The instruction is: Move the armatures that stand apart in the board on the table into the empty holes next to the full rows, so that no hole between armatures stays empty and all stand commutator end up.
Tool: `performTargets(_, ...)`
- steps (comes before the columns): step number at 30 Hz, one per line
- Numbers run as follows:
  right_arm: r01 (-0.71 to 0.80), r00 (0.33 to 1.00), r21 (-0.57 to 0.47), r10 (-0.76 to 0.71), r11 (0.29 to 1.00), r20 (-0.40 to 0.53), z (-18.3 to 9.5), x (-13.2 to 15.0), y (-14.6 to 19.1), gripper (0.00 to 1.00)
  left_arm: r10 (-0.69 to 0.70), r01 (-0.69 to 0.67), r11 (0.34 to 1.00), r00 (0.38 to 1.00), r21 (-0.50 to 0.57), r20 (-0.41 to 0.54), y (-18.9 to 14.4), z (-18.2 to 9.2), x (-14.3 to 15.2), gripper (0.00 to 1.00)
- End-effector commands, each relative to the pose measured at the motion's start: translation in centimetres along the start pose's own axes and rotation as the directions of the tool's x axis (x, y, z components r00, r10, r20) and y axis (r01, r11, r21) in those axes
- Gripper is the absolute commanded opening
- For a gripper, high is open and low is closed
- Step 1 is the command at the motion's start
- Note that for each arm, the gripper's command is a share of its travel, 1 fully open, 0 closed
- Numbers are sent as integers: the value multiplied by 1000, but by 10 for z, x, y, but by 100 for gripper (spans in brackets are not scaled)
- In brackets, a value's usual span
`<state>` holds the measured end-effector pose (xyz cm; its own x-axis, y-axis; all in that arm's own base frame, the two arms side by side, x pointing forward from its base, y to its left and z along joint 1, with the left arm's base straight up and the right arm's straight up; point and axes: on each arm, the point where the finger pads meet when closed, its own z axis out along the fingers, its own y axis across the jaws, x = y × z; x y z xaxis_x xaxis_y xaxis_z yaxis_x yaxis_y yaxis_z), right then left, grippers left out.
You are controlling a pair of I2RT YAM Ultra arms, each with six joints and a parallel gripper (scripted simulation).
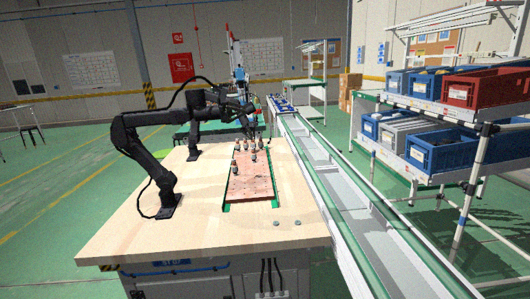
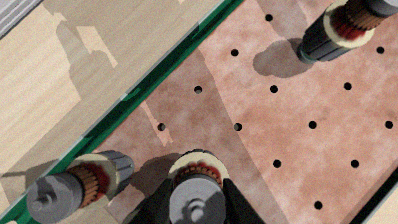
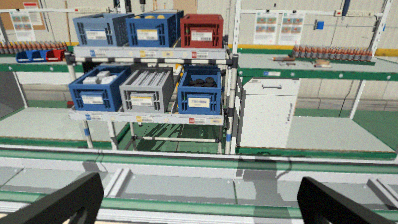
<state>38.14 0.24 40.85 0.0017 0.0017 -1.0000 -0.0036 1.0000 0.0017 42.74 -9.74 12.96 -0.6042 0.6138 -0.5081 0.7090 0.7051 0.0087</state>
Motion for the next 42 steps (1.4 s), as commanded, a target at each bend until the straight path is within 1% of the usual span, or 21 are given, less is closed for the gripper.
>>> performTargets(1,-11,999,11,10,1000,50,-8,-25,-2,100,31,-27,999,996,-43,89,7,-16,-16,1)
performTargets(5,-11,999,11,10,1000,50,-8,-25,-2,100,24,-22,999,997,-30,77,7,-7,-14,1)
performTargets(10,-11,999,11,10,1000,50,-8,-25,-2,100,28,-26,999,996,-25,88,2,-8,-21,1)
performTargets(11,-11,999,11,10,1000,50,-8,-25,-2,100,30,-27,999,996,-33,88,4,-11,-19,1)
performTargets(12,-11,999,11,10,1000,50,-8,-25,-2,100,20,-19,1000,996,-14,87,3,-11,-13,1)
performTargets(16,-11,999,11,10,1000,50,-8,-25,-2,100,-7,6,1000,1000,18,30,-4,1,5,1)
performTargets(20,-11,999,11,10,1000,50,-8,-25,-2,100,1,-1,1000,1000,16,0,-3,1,6,1)
performTargets(23,-11,999,11,10,1000,50,-8,-25,-2,100,5,-5,1000,1000,16,-3,-4,1,5,1)
performTargets(24,-11,999,11,10,1000,50,-8,-25,-2,100,3,-3,1000,1000,13,1,-5,-1,4,1)
performTargets(25,-11,999,11,10,1000,50,-8,-25,-2,100,36,-32,999,994,-33,106,5,-16,-26,1)
performTargets(27,-11,999,11,10,1000,50,-8,-25,-2,100,36,-32,999,994,-33,106,5,-16,-26,1)
performTargets(31,-11,999,11,10,1000,50,-8,-25,-2,100,51,-44,998,988,-47,148,5,-25,-37,1)
performTargets(35,-11,999,11,10,1000,50,-8,-25,-2,100,52,-45,998,987,-49,150,5,-25,-38,1)
performTargets(38,-11,999,11,10,1000,50,-8,-25,-2,100,56,-47,997,986,-55,157,5,-34,-42,1)
performTargets(42,-11,999,11,10,1000,50,-8,-25,-2,100,42,-34,998,988,-56,147,11,-31,-34,1)
